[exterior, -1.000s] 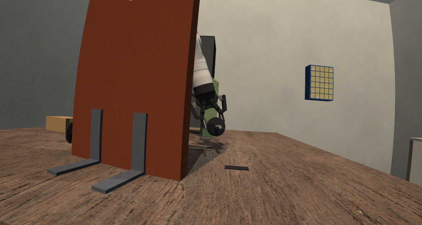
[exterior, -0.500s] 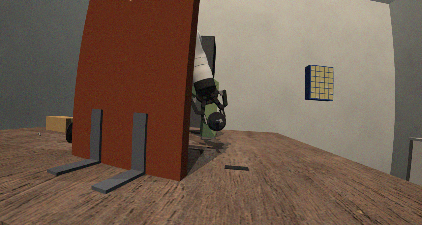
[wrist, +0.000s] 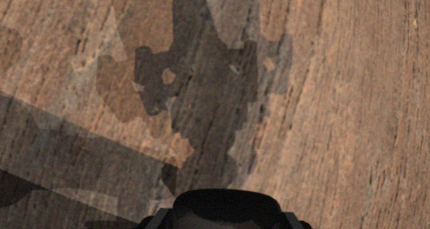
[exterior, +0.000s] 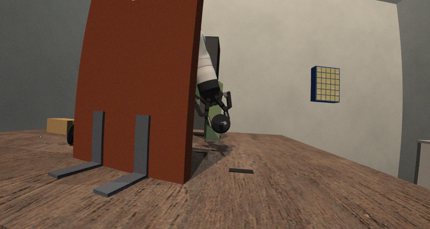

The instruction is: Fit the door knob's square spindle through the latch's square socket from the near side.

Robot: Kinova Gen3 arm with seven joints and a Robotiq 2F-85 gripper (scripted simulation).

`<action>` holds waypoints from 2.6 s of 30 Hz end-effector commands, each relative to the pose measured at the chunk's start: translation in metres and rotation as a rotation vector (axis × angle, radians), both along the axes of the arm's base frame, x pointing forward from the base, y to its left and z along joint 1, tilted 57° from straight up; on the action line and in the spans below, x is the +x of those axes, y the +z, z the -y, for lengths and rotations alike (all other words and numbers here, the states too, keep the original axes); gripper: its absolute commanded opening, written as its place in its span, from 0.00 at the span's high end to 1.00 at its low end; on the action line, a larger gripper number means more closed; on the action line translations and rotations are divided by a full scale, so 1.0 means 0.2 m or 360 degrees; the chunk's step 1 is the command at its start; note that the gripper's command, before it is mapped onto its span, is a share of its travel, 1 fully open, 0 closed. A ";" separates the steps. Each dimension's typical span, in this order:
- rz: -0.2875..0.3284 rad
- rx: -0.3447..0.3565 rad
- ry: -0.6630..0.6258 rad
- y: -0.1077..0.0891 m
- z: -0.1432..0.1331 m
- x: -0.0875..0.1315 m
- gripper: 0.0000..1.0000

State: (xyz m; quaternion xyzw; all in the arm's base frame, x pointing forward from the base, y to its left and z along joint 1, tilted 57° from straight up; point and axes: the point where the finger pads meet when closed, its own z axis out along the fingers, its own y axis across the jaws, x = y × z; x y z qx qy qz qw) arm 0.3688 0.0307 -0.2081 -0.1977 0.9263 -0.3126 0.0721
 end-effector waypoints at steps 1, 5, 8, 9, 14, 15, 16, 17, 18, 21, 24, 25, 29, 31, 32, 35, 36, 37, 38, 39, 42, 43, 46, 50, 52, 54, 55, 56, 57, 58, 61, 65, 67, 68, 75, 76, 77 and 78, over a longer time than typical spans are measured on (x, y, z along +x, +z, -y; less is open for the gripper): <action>0.0014 -0.0002 -0.0020 0.00 -0.01 -0.01 0.37; 0.0033 -0.0025 -0.0037 0.00 -0.02 -0.01 0.37; 0.0042 -0.0036 -0.0046 0.00 -0.01 -0.01 0.37; 0.0057 -0.0050 -0.0055 0.01 -0.01 0.00 0.37; 0.0091 -0.0081 -0.0088 0.08 -0.07 0.00 0.37; 0.0088 -0.0087 -0.0091 0.11 -0.08 -0.01 0.37; 0.0088 -0.0090 -0.0093 0.14 -0.09 -0.01 0.37; 0.0090 -0.0091 -0.0093 0.16 -0.10 0.00 0.37; 0.0092 -0.0092 -0.0093 0.18 -0.11 0.00 0.37; 0.0097 -0.0092 -0.0093 0.21 -0.12 0.01 0.37; 0.0096 -0.0072 -0.0087 0.20 -0.14 0.01 0.37; 0.0096 -0.0072 -0.0087 0.20 -0.14 0.01 0.37; 0.0104 -0.0101 -0.0095 0.21 -0.13 0.02 0.37; 0.0116 -0.0114 -0.0106 0.21 -0.13 0.02 0.37; 0.0124 -0.0124 -0.0113 0.21 -0.13 0.02 0.37; 0.0157 -0.0161 -0.0143 0.22 -0.13 0.02 0.37; 0.0169 -0.0175 -0.0154 0.22 -0.14 0.01 0.37; 0.0177 -0.0184 -0.0161 0.24 -0.14 0.01 0.37; 0.0179 -0.0175 -0.0162 0.28 -0.18 0.02 0.37; 0.0179 -0.0175 -0.0162 0.31 -0.20 0.02 0.37; 0.0179 -0.0175 -0.0162 0.33 -0.21 0.02 0.37; 0.0178 -0.0178 -0.0164 0.36 -0.22 0.02 0.37; 0.0176 -0.0179 -0.0165 0.40 -0.24 0.02 0.37; 0.0175 -0.0160 -0.0159 0.40 -0.26 0.03 0.37; 0.0177 -0.0168 -0.0160 0.39 -0.26 0.03 0.37; 0.0189 -0.0199 -0.0174 0.41 -0.25 0.03 0.37; 0.0197 -0.0208 -0.0181 0.41 -0.25 0.03 0.37; 0.0207 -0.0219 -0.0190 0.41 -0.25 0.03 0.37; 0.0218 -0.0232 -0.0200 0.41 -0.25 0.03 0.37; 0.0218 -0.0232 -0.0200 0.41 -0.25 0.03 0.37; 0.0243 -0.0260 -0.0223 0.42 -0.26 0.03 0.37; 0.0257 -0.0266 -0.0235 0.53 -0.33 0.03 0.37; 0.0257 -0.0265 -0.0235 0.57 -0.36 0.04 0.37; 0.0256 -0.0265 -0.0236 0.59 -0.37 0.04 0.37; 0.0253 -0.0259 -0.0230 0.59 -0.38 0.04 0.37; 0.0253 -0.0259 -0.0230 0.59 -0.38 0.04 0.37; 0.0256 -0.0260 -0.0232 0.59 -0.38 0.04 0.37; 0.0261 -0.0265 -0.0236 0.59 -0.38 0.04 0.37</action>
